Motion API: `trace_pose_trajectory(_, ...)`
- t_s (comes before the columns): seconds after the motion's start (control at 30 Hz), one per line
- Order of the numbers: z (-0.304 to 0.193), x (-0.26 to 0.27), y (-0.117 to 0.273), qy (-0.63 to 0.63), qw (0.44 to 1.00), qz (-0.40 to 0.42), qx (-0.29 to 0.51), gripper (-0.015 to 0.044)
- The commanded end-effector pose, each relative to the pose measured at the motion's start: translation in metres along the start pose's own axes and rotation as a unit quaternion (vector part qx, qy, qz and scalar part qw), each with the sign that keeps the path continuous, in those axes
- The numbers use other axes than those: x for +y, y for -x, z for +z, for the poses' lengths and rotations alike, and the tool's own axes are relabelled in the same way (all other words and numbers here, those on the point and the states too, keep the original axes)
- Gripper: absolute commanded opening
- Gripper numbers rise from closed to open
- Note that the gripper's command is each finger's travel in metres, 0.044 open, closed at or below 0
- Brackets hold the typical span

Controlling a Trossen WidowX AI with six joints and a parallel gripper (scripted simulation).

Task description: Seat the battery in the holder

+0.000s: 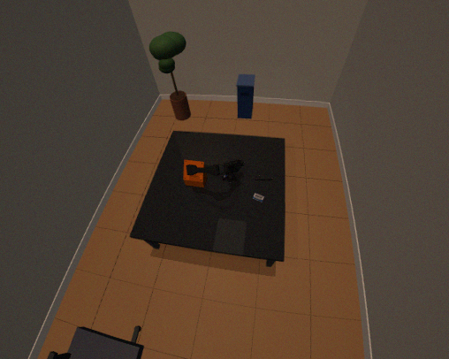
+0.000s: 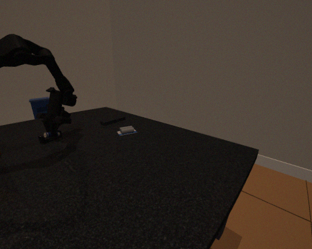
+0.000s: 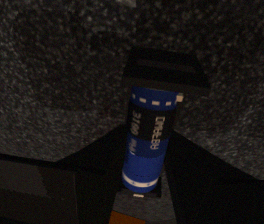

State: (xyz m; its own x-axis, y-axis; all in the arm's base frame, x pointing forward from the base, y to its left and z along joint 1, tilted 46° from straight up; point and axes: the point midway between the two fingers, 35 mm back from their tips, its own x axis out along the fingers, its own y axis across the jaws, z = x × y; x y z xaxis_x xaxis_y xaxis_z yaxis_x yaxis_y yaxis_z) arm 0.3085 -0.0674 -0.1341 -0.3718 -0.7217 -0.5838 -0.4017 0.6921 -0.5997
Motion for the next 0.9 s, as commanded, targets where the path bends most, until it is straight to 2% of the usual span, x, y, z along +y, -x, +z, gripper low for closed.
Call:
trace_pose_trajectory(0.0, 0.0055, 0.0015, -0.0012, -0.006, 1.000, 0.004, -0.017, 0.0077)
trace_pose_trajectory(0.87, 0.0015, 0.0007, -0.0047, 0.001, 0.998, 0.007, -0.064, 0.0077)
